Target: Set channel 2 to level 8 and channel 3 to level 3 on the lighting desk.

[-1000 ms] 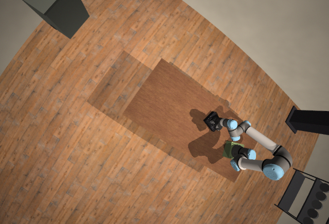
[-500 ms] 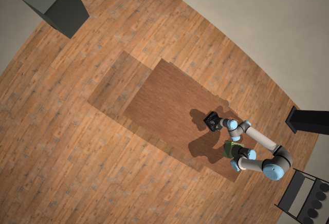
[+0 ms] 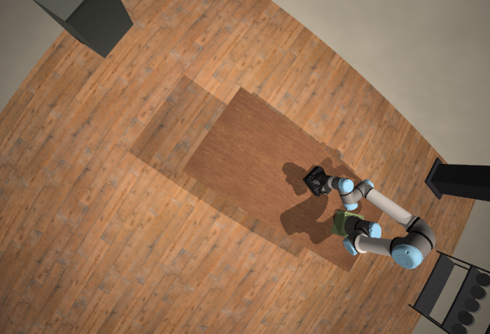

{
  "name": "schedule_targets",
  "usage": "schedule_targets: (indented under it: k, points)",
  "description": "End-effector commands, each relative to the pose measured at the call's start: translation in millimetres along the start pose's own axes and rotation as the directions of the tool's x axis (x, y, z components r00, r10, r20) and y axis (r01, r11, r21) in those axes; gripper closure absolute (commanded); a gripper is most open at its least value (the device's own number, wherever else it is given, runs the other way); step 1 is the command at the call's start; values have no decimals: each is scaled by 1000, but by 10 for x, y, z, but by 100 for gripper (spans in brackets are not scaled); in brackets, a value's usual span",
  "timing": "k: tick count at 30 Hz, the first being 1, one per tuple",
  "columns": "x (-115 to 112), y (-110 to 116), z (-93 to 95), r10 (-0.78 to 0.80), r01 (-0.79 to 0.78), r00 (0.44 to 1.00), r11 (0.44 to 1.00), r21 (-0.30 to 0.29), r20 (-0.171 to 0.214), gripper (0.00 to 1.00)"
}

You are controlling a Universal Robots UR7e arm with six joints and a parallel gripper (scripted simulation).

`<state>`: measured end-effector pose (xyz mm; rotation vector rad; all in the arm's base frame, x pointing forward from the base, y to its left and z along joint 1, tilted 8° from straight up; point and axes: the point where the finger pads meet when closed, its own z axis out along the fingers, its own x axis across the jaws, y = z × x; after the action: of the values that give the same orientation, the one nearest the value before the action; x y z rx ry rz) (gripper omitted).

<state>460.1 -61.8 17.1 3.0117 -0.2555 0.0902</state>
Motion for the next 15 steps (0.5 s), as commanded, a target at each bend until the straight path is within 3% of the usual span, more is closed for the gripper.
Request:
schedule_targets:
  k: [1,15]
  points:
    - [4,1,5,0,0,1000,1000,0,-1,100]
    - [4,1,84,0,0,1000,1000,0,-1,100]
